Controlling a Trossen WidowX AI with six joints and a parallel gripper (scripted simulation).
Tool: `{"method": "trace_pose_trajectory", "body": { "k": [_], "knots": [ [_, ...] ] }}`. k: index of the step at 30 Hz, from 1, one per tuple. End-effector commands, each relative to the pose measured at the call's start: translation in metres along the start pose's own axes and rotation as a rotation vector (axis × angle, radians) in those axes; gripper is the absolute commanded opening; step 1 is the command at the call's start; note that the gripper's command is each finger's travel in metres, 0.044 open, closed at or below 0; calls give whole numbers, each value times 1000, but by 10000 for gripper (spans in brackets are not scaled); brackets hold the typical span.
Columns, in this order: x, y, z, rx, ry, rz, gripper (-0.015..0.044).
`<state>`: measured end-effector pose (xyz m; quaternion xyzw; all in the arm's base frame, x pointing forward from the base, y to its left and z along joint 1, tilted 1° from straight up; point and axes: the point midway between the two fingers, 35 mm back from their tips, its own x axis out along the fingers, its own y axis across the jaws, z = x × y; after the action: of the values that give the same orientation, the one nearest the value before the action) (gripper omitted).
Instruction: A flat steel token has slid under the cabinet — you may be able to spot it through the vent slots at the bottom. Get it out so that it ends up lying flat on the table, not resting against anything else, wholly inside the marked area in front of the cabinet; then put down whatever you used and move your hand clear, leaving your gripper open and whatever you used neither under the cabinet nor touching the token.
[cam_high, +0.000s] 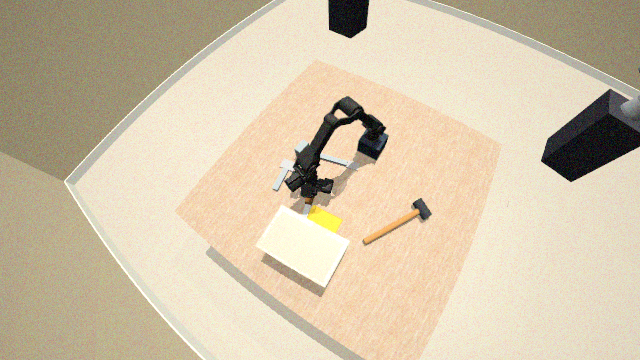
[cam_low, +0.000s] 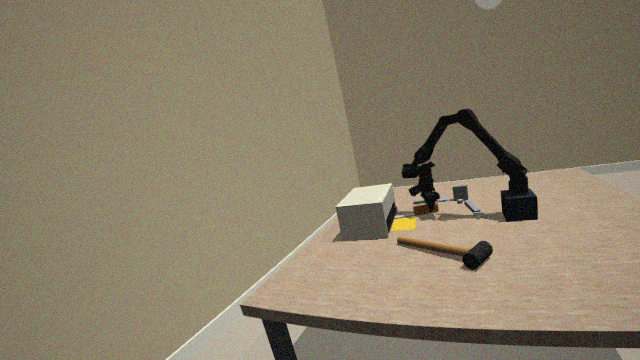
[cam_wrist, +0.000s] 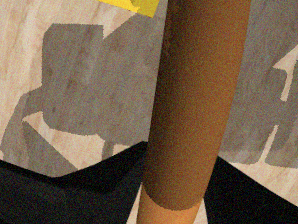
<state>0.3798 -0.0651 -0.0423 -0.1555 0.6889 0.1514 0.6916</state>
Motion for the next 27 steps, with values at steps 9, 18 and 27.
{"method": "trace_pose_trajectory", "body": {
  "k": [9, 18, 27],
  "knots": [
    [0, 0, 15, 1, -3, -3, 0],
    [-1, 0, 24, 1, -4, -3, 0],
    [-1, 0, 33, 1, -5, -3, 0]
  ]
}}
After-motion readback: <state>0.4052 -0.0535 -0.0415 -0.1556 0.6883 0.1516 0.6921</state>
